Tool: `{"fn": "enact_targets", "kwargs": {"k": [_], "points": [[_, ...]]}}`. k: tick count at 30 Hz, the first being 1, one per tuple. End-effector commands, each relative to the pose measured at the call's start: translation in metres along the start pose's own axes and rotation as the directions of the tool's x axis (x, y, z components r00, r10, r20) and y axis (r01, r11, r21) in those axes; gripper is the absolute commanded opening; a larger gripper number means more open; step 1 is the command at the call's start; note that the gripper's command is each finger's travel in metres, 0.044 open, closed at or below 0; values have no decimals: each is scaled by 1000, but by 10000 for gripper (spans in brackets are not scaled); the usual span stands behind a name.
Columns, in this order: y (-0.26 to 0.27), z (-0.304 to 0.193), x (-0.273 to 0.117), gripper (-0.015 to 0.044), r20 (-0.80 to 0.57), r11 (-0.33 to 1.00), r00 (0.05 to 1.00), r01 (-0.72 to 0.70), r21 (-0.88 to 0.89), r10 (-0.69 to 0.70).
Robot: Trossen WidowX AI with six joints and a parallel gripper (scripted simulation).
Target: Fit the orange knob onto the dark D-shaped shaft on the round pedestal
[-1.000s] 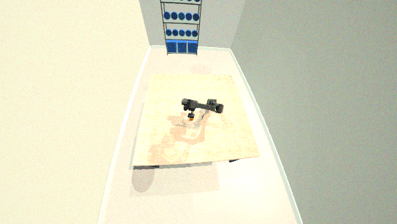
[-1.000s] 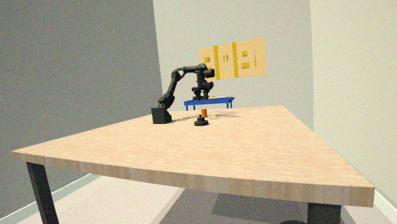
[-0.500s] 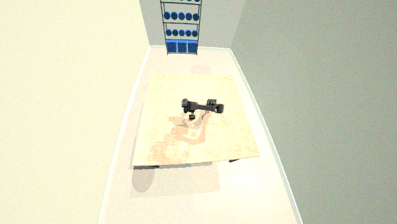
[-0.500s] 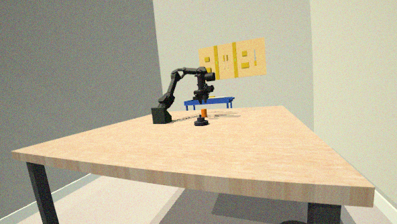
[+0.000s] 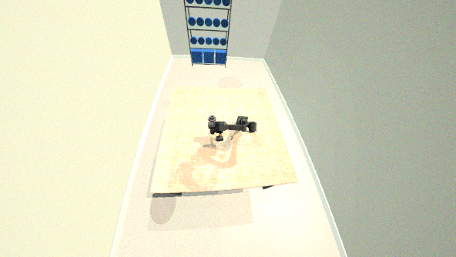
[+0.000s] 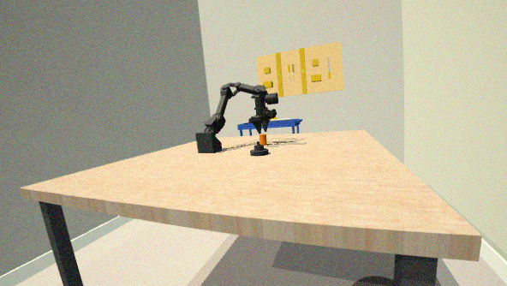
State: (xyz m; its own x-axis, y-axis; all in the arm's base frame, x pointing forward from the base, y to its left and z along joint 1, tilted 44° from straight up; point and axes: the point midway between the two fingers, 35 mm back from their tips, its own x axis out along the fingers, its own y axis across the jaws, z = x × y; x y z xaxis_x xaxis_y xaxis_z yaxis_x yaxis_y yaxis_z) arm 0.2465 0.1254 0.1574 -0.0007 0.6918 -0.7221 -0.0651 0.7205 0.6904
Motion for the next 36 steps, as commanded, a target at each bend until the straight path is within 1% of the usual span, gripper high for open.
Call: {"fn": "enact_targets", "kwargs": {"k": [1, 36], "points": [[-1, 0, 7, 440, -3, 1000, 1000, 0, 8, 0], [1, -2, 62, 440, -2, 1000, 1000, -5, 8, 5]]}}
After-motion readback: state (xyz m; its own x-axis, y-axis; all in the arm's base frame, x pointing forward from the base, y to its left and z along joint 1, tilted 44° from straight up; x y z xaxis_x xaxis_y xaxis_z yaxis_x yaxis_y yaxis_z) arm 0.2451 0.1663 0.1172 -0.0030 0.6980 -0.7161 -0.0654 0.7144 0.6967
